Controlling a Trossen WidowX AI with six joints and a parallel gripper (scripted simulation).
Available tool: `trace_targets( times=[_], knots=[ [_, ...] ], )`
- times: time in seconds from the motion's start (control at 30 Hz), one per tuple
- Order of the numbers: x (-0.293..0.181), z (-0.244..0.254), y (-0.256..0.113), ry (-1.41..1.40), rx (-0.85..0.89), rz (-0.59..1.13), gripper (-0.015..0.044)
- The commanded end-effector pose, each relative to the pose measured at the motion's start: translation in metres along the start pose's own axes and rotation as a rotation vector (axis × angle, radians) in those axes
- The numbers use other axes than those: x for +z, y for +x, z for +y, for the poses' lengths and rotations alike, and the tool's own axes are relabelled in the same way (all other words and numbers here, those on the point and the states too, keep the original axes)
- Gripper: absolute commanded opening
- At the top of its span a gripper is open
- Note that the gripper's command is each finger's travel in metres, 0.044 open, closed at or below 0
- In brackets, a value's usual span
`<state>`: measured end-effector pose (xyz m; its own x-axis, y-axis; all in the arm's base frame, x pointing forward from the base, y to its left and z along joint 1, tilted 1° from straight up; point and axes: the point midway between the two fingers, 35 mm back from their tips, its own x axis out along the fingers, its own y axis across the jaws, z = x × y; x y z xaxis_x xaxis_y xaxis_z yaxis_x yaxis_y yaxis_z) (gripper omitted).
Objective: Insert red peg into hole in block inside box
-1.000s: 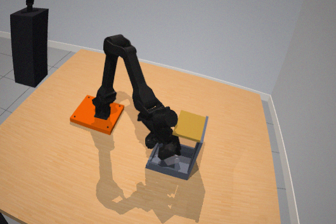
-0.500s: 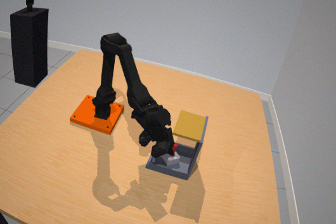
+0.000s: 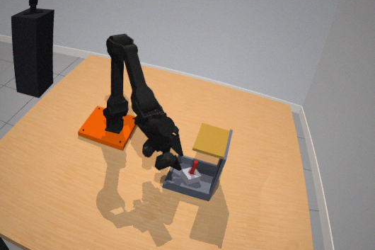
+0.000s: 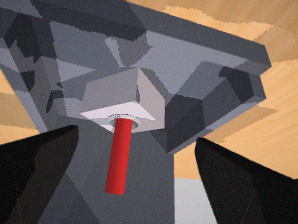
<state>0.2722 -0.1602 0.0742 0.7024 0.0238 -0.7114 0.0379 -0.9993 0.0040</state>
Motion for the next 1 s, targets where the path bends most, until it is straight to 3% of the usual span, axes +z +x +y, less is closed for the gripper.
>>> trace_targets(
  times=[0.0,0.5,0.97],
  knots=[
    [-0.006,0.002,-0.017,-0.009,0.006,0.009,0.0430],
    [-0.018,-0.009,-0.084,-0.008,0.005,0.008,0.0440],
    [-0.018,-0.010,-0.085,-0.008,0.005,0.008,0.0440]
  ],
)
